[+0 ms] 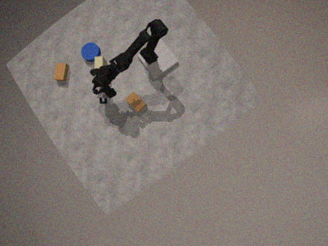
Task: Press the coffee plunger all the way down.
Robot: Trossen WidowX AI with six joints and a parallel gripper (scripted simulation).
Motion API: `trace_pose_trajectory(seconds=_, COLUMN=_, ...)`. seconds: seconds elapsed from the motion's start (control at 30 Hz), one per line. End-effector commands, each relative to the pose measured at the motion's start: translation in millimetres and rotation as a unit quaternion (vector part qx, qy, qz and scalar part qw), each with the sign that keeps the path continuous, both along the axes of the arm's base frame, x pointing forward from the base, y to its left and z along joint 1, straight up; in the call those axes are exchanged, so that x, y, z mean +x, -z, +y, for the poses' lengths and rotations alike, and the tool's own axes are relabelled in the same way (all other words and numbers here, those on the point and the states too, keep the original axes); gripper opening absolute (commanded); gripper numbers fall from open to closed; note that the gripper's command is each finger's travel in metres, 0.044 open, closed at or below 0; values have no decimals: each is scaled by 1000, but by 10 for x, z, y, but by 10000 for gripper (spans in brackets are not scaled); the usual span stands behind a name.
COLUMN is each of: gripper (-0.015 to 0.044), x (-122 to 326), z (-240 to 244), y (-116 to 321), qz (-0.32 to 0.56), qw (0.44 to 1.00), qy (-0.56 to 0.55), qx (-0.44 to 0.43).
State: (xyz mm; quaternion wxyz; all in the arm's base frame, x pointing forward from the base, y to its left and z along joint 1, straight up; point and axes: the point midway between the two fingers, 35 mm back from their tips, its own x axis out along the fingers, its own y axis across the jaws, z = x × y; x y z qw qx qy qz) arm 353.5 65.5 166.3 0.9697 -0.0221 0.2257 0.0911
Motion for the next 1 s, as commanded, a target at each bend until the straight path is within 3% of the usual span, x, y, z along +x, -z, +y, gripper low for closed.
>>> trace_pose_trajectory(seconds=0.0, gripper=112, x=-1, z=0, y=139, qz=23, qw=1000, qy=1, qx=-2)
trace_pose_trajectory(seconds=0.97, gripper=112, x=36, z=7, y=126, qz=23, qw=1000, qy=1, qx=-2)
